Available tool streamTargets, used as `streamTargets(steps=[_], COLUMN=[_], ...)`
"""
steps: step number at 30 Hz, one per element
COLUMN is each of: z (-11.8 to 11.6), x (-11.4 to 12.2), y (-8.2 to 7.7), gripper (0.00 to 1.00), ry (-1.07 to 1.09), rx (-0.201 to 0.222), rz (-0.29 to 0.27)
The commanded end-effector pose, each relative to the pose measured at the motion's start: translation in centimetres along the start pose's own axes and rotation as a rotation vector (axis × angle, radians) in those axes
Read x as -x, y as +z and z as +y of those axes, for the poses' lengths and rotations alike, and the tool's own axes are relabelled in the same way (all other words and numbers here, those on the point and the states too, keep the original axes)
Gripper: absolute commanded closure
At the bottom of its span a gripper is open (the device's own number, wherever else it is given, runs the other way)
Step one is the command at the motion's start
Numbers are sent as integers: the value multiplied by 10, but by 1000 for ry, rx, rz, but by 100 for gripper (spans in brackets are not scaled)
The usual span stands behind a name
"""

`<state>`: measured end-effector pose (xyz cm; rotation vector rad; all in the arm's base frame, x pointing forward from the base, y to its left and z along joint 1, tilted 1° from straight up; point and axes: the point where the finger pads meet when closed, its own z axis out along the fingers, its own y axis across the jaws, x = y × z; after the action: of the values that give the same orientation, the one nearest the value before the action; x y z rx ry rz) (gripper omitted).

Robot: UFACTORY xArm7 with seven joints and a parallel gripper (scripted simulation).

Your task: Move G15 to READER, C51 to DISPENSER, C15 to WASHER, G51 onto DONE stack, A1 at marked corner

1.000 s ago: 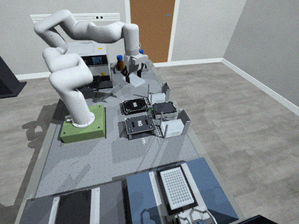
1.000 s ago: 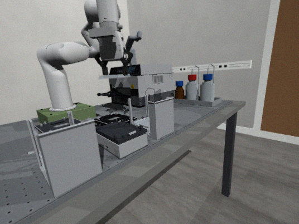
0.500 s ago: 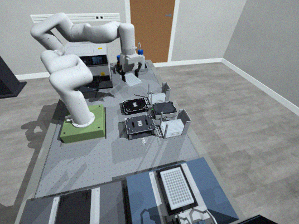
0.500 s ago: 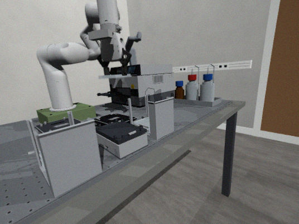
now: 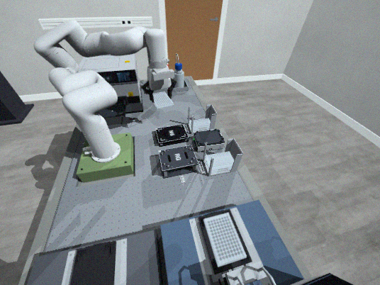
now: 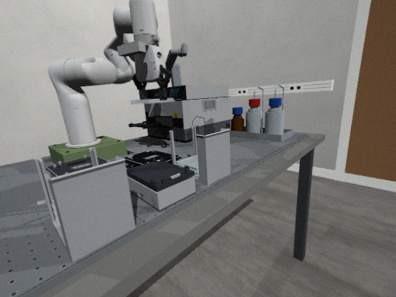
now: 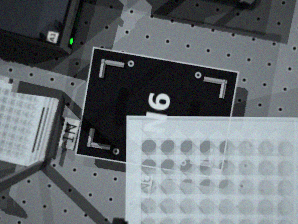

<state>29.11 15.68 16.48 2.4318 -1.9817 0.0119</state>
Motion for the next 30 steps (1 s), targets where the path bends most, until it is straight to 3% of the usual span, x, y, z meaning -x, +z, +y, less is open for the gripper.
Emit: streamTargets(steps=[1,9,20,30], z=[8,26,26,44], x=[10,30,30,50], y=[-1,-1,-1,-1], gripper=[100,100,100,100], ry=[46,139,244,337], rx=[-4,-4,-4,-4], rz=[1,0,0,0])
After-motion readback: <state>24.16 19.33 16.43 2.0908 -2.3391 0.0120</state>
